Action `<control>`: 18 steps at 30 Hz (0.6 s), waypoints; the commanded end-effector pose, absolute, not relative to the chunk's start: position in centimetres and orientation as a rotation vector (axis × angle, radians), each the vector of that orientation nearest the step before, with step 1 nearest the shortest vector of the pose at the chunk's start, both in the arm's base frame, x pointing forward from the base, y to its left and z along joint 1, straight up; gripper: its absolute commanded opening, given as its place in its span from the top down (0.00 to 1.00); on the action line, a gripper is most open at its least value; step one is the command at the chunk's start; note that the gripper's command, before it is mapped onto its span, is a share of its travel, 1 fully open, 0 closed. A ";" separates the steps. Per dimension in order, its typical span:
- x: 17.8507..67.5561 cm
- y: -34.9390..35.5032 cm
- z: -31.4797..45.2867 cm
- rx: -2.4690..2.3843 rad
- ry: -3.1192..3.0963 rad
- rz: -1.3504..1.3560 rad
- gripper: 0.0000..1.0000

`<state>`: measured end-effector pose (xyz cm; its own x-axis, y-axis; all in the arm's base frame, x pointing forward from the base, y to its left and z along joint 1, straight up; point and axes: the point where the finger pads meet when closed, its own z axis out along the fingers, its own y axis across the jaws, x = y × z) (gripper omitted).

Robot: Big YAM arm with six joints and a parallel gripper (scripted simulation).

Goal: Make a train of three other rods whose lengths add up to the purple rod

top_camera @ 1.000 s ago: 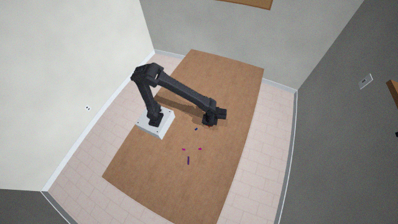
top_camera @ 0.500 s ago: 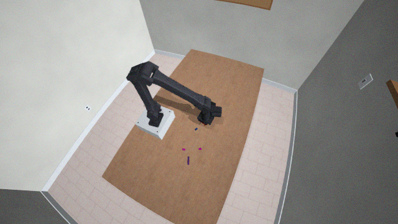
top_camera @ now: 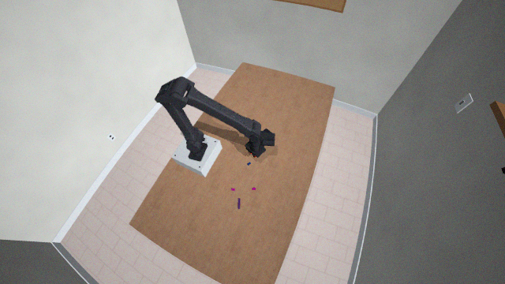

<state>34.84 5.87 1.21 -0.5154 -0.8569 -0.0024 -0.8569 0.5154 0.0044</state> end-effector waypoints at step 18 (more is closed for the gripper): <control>33.9 6.6 1.6 1.256 -2.916 0.009 0.96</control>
